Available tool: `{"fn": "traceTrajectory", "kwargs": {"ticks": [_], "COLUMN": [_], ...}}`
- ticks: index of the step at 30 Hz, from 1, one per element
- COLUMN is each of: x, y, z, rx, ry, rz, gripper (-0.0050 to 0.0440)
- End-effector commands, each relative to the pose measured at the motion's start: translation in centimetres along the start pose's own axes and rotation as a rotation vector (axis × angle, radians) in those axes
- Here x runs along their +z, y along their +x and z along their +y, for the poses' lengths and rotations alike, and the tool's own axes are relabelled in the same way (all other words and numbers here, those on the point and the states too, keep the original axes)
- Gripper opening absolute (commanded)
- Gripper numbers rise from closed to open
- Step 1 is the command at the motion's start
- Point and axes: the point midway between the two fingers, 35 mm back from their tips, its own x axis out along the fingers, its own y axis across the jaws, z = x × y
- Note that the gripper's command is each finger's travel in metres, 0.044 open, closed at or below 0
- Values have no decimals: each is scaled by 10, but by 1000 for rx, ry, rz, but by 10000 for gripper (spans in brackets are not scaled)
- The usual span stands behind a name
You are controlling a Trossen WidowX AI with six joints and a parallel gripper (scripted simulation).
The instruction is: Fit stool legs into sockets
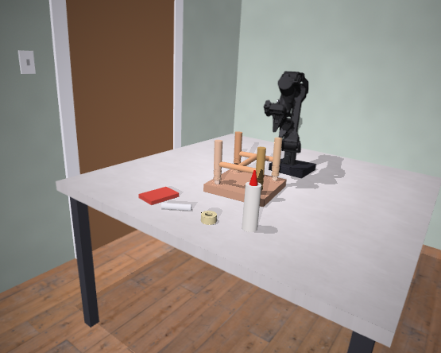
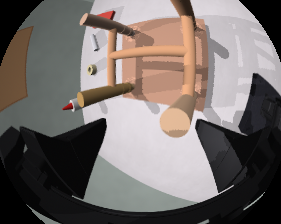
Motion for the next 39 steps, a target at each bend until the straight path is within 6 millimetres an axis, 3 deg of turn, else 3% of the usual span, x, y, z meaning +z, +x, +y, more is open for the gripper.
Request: {"fn": "traceTrajectory", "kwargs": {"ticks": [1, 4, 17, 26, 28, 37, 39], "x": [0, 0, 0, 0, 0, 0, 0], "y": [-11, -24, -33, -37, -37, -37, -37], "z": [5, 12, 14, 18, 18, 18, 18], "rx": [5, 5, 4, 7, 7, 7, 7], "ry": [4, 4, -2, -1, -1, -1, -1], "rz": [-2, -2, 1, 1, 1, 1, 1], "gripper": [440, 440, 440, 224, 224, 8, 0]}}
